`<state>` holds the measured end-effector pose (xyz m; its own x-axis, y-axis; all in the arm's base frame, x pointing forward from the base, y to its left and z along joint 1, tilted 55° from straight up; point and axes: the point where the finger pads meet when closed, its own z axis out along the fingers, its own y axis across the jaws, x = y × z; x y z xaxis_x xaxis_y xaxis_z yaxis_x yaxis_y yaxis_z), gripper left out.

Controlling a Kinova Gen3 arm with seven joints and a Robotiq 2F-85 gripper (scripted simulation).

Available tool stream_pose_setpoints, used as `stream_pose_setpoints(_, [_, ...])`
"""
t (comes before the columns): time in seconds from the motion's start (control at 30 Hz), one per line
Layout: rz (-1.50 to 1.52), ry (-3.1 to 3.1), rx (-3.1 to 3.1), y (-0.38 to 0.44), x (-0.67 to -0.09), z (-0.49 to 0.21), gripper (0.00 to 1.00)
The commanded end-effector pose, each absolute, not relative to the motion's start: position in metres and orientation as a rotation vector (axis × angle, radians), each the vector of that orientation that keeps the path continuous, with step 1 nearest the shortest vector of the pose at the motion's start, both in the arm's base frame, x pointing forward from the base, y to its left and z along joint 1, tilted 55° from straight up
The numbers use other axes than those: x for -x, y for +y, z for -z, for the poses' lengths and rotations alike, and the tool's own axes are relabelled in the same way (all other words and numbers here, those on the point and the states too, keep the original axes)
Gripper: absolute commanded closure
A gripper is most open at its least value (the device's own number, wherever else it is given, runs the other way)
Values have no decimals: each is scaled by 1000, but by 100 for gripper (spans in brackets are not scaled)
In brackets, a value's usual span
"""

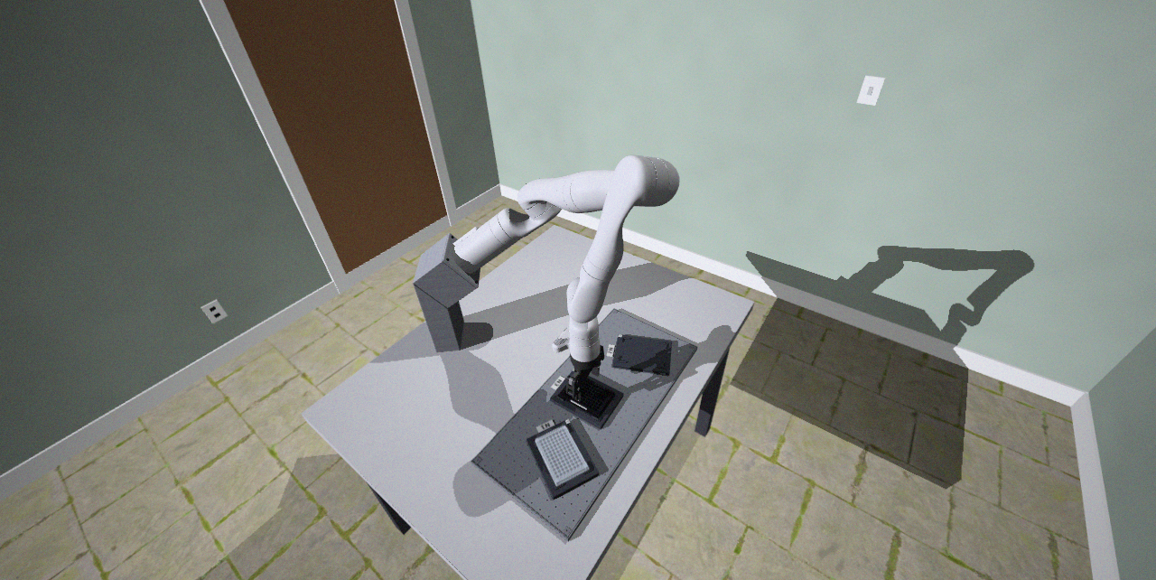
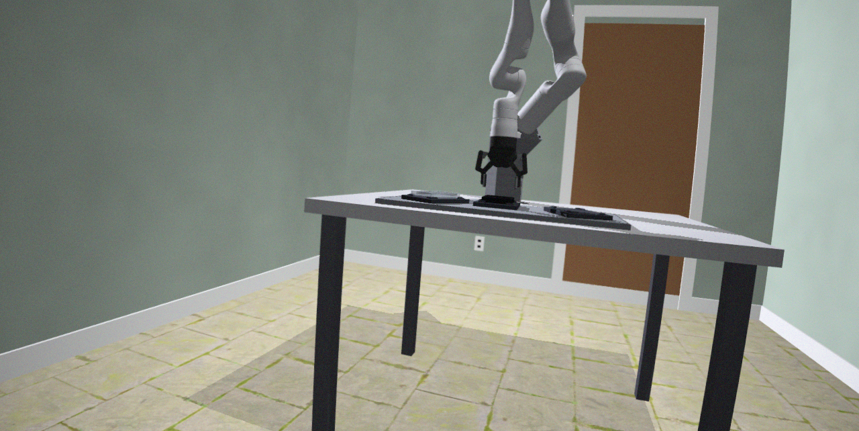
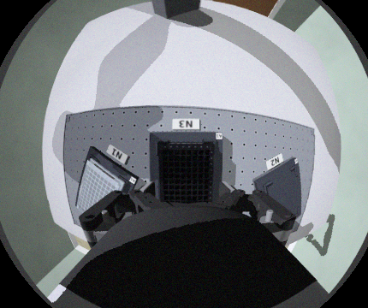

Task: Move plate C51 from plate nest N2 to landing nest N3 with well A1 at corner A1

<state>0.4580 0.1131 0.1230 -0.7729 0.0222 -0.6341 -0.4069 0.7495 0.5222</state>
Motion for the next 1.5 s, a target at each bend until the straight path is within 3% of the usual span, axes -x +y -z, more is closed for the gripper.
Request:
stream_pose_setpoints(0.0, [-876, 2311, 277, 105, -458, -126, 0])
stream_pose_setpoints(1.47, [-876, 2311, 277, 102, -453, -131, 0])
